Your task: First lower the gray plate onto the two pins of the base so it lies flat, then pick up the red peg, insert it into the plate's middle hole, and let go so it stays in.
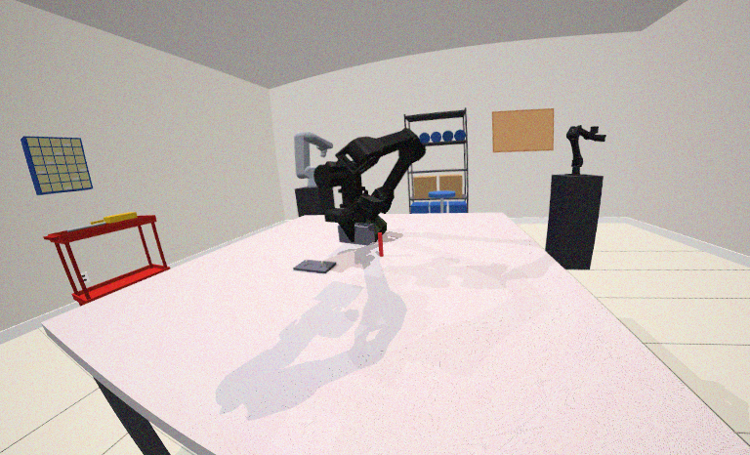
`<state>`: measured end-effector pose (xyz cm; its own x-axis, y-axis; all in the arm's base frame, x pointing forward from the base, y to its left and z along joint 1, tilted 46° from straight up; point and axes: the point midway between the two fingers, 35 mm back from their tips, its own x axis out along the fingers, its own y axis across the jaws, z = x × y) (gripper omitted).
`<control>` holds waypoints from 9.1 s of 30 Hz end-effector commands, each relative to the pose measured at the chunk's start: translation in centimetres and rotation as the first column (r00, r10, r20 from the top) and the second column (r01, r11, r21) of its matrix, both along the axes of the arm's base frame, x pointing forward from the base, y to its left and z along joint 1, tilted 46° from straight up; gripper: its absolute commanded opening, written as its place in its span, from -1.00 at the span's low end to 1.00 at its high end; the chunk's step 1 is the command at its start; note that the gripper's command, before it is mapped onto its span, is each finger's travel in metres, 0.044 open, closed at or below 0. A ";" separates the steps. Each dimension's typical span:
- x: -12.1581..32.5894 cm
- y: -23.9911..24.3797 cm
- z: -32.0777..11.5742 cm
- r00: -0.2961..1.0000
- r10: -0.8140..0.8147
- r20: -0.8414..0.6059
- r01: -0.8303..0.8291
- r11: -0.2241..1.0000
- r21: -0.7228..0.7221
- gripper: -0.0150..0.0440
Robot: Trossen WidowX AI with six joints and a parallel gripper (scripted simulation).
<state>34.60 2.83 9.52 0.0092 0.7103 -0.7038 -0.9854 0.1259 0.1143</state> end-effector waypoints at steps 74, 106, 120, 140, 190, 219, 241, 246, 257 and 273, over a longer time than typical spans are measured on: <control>0.9 -8.2 -13.3 0.986 0.110 0.124 -0.110 0.994 -0.011 -0.49; 0.9 -7.0 -14.7 0.986 0.110 0.124 -0.110 0.994 -0.010 -0.49; 0.9 -5.5 -16.2 0.986 0.110 0.124 -0.110 0.994 -0.009 -0.49; 1.0 -5.7 -15.8 0.985 0.116 0.128 -0.116 0.993 -0.014 0.67; -9.0 -3.1 3.9 -0.411 -0.631 -0.658 0.653 0.299 -0.696 1.00; -12.0 1.1 3.2 -0.791 -0.416 -0.450 0.444 0.116 -0.888 1.00; -11.7 3.8 0.5 -0.790 -0.416 -0.450 0.445 0.114 -0.888 1.00; -11.6 4.3 -0.1 -0.790 -0.416 -0.450 0.445 0.114 -0.888 1.00; -11.7 5.7 -1.3 -0.790 -0.415 -0.451 0.446 0.117 -0.888 1.00; -11.7 6.3 -1.8 -0.790 -0.414 -0.452 0.446 0.119 -0.887 0.20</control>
